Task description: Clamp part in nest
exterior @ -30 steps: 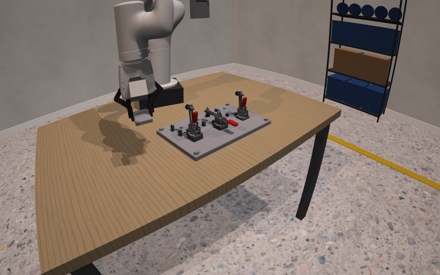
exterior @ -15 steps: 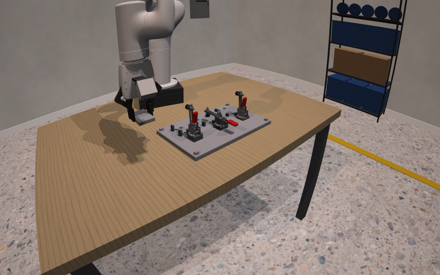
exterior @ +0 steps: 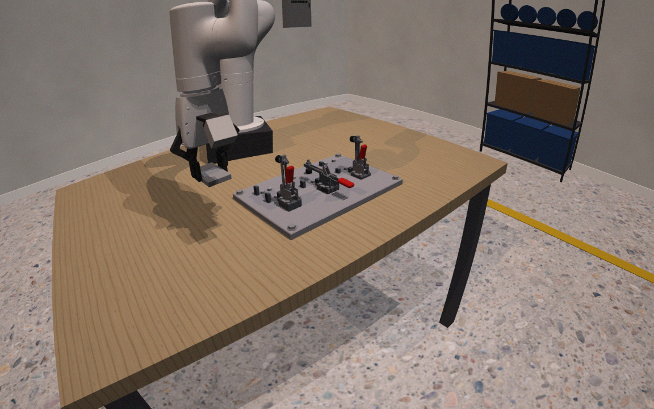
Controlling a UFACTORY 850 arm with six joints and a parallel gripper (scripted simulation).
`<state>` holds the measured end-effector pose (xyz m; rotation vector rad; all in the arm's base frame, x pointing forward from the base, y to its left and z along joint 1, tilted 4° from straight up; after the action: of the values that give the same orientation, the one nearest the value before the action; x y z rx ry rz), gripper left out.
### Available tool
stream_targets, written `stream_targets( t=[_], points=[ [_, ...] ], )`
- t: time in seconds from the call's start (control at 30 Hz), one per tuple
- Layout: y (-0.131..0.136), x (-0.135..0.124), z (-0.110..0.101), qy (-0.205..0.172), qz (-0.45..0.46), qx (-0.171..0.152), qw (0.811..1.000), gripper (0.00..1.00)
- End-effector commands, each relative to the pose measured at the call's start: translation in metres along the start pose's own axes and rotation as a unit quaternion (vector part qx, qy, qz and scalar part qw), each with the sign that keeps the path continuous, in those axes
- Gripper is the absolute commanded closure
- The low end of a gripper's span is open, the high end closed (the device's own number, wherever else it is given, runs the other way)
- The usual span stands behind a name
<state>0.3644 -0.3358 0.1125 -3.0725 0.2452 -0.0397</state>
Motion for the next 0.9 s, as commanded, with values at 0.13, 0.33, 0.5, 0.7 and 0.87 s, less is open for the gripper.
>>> stream_targets(
  t=[0.13,0.33,0.5,0.7,0.87],
  points=[
    [0.001,-0.004,0.002,0.001,0.0,0.0,1.0,1.0],
    [0.001,-0.009,0.006,0.001,0.0,0.0,1.0,1.0],
    [0.001,-0.014,0.011,0.001,0.0,0.0,1.0,1.0],
    [0.001,-0.02,0.015,0.001,0.0,0.0,1.0,1.0],
    [0.001,-0.025,0.019,0.001,0.0,0.0,1.0,1.0]
  ],
)
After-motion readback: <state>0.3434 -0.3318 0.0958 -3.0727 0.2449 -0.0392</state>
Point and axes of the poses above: the point where the finger pads meet when closed, its own z axis out along the fingers, its own y axis across the jaws, x = y × z, the point moved 6 cm from there along -z, back along the fingers, and after that the axes turned 1 degree about z, right-handed, at the moved point
